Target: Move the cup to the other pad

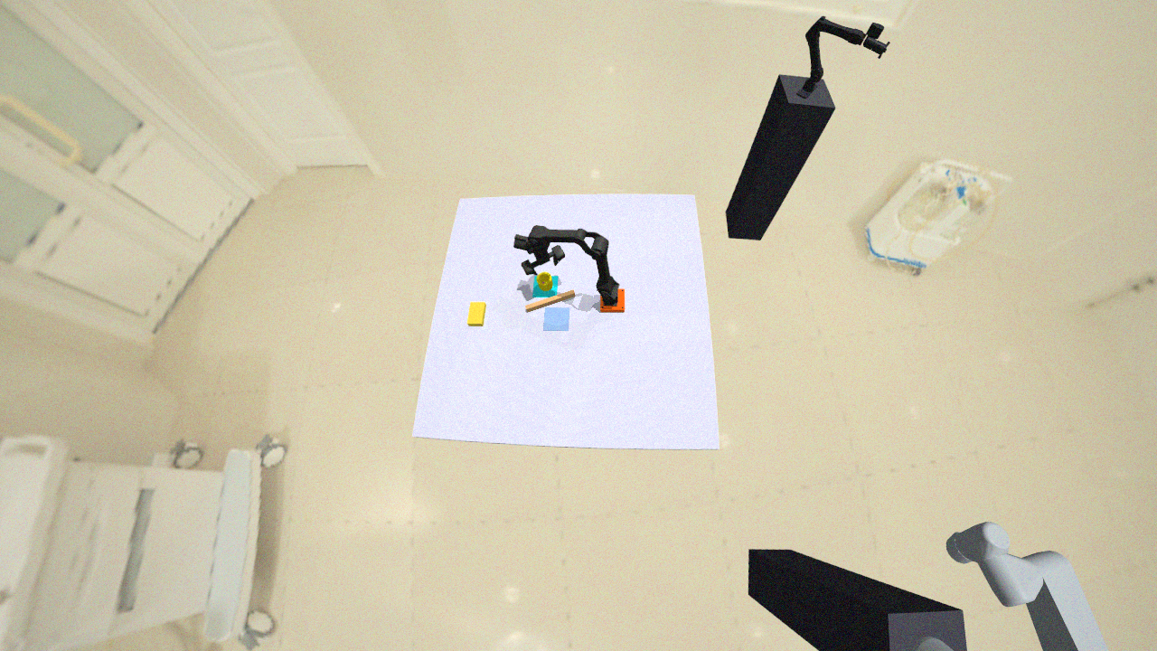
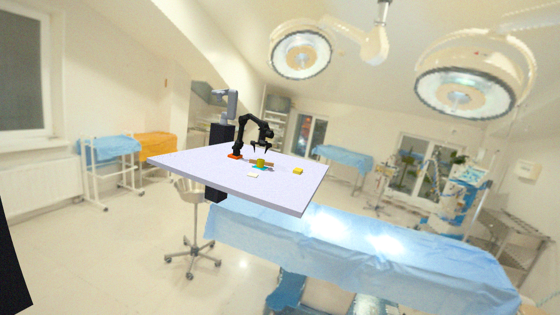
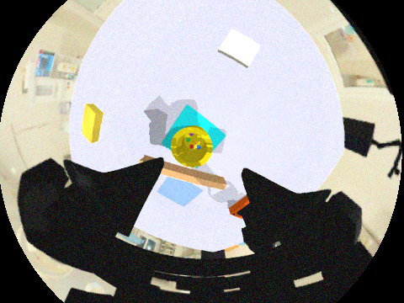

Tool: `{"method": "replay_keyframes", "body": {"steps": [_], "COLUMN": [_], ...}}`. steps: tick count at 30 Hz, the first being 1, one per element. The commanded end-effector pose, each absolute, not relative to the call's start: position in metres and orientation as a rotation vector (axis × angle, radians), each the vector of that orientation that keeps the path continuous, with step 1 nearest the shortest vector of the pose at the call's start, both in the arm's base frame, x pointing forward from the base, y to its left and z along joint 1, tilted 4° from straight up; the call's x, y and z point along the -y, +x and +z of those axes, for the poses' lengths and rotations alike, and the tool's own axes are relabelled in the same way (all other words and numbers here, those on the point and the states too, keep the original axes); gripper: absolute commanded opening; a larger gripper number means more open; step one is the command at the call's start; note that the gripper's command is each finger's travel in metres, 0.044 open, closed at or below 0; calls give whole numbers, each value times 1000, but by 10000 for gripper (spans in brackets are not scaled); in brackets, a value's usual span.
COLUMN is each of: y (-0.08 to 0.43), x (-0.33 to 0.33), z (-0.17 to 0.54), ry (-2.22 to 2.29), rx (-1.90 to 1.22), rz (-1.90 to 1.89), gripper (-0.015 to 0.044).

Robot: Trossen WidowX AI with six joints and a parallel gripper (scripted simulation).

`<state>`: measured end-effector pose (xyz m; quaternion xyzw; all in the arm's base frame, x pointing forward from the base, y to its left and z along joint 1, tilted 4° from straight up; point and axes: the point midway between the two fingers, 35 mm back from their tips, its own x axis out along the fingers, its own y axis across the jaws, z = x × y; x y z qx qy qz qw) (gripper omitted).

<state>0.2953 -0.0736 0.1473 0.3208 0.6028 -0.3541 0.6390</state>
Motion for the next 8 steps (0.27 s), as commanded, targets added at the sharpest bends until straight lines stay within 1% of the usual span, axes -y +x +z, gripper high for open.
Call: {"method": "replay_keyframes", "body": {"steps": [1, 8], "y": [295, 296], "x": [73, 72], "z": [161, 171], "ry": [734, 735], "rx": [-1374, -1374], "rz": [-813, -814], "gripper": [440, 440]}}
